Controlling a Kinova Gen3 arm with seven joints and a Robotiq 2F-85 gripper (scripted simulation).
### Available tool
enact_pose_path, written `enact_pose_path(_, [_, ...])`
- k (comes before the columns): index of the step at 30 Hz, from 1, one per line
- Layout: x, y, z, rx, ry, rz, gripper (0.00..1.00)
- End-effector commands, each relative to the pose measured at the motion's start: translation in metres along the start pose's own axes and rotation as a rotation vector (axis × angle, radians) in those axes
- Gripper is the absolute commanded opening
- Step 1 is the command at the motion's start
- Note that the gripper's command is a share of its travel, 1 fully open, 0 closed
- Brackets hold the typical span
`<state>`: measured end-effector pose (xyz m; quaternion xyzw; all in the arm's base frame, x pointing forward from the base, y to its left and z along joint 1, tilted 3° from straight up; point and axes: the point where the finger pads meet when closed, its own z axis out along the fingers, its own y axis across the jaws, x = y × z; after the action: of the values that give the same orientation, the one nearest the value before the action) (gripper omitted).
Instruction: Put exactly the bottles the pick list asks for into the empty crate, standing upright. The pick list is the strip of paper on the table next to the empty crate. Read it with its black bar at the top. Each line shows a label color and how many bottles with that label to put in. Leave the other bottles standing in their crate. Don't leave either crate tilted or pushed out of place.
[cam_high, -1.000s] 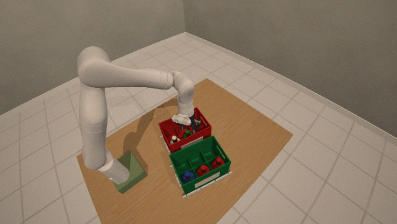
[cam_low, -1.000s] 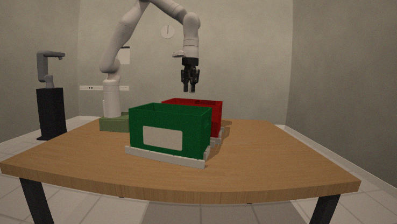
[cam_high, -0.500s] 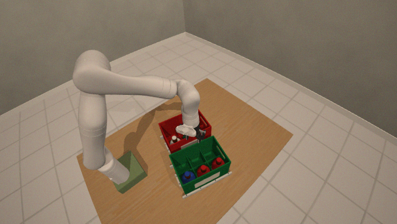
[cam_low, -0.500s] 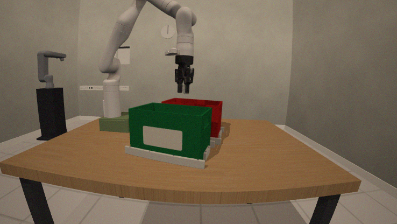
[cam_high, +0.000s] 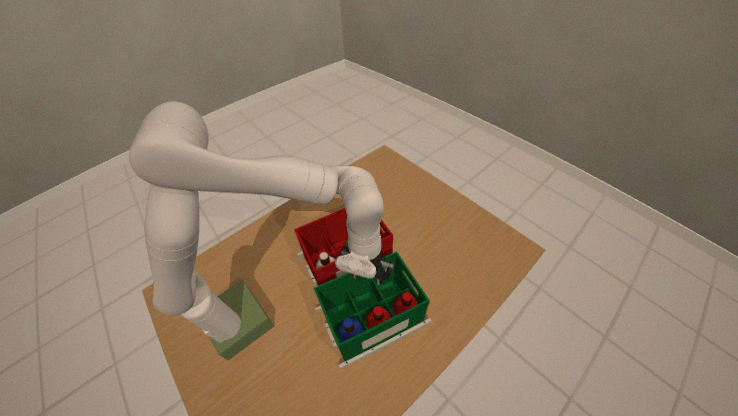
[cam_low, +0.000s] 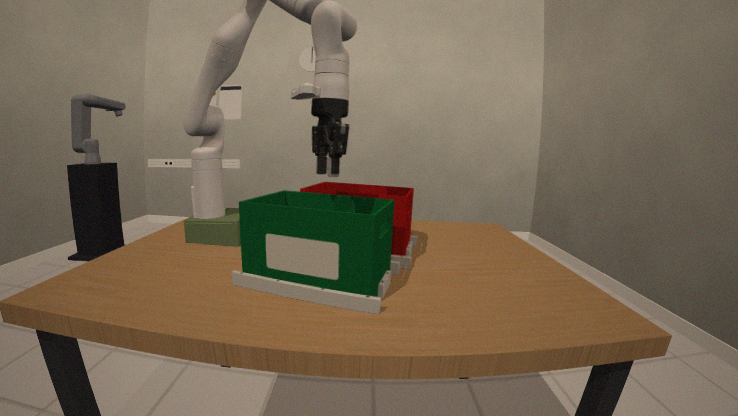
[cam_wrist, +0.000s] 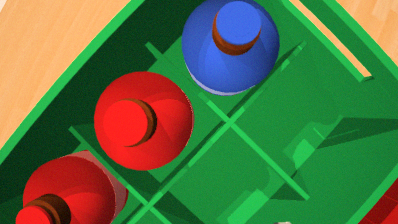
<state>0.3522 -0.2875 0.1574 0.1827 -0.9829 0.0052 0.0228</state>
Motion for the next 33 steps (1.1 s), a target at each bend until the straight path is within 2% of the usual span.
enact_pose_path(1, [0.013, -0.012, -0.001, 0.001, -0.002, 0.000, 0.67])
enact_pose_path(9, [0.043, -0.038, -0.001, 0.001, -0.001, 0.000, 0.67])
enact_pose_path(13, [0.049, -0.043, -0.001, 0.001, -0.001, 0.000, 0.67])
enact_pose_path(21, [0.049, -0.043, -0.001, 0.001, -0.001, 0.000, 0.67])
enact_pose_path(33, [0.049, -0.043, 0.013, 0.001, -0.001, 0.000, 0.67])
